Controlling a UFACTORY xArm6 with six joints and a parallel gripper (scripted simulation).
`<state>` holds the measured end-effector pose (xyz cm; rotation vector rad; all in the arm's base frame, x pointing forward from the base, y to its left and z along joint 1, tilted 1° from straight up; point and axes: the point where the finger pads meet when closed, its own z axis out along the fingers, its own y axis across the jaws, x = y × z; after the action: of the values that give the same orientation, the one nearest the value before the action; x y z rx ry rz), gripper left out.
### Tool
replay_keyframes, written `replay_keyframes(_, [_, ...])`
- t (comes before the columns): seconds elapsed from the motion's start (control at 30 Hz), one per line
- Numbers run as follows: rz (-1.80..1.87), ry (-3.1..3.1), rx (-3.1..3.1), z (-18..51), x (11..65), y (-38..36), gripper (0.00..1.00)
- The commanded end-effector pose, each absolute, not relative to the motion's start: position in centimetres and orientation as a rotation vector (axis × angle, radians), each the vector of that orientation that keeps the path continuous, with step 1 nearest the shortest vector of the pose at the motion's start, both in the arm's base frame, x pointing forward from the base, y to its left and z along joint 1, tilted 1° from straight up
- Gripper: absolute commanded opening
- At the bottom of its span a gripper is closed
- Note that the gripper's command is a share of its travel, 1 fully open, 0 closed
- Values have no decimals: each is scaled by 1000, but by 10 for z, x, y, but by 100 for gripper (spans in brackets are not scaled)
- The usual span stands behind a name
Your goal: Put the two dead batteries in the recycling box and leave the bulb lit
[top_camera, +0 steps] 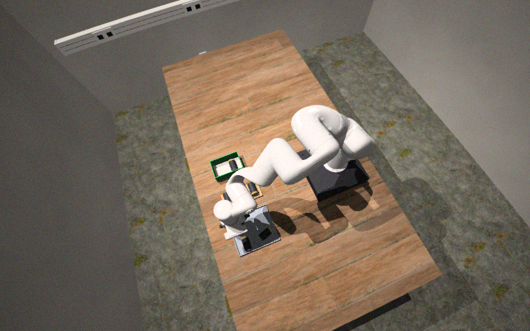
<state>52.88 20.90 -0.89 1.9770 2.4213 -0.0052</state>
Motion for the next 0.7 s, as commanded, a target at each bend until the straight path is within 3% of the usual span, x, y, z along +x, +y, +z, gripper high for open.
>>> replay_keyframes(0.0, [3,2419,1975,-9,531,210,51])
replay_keyframes(0.23, [3,2419,1975,-9,531,210,51])
replay_keyframes(0.27, [3,2419,1975,-9,531,210,28])
replay_keyframes(0.67, [3,2419,1975,-9,531,210,28])
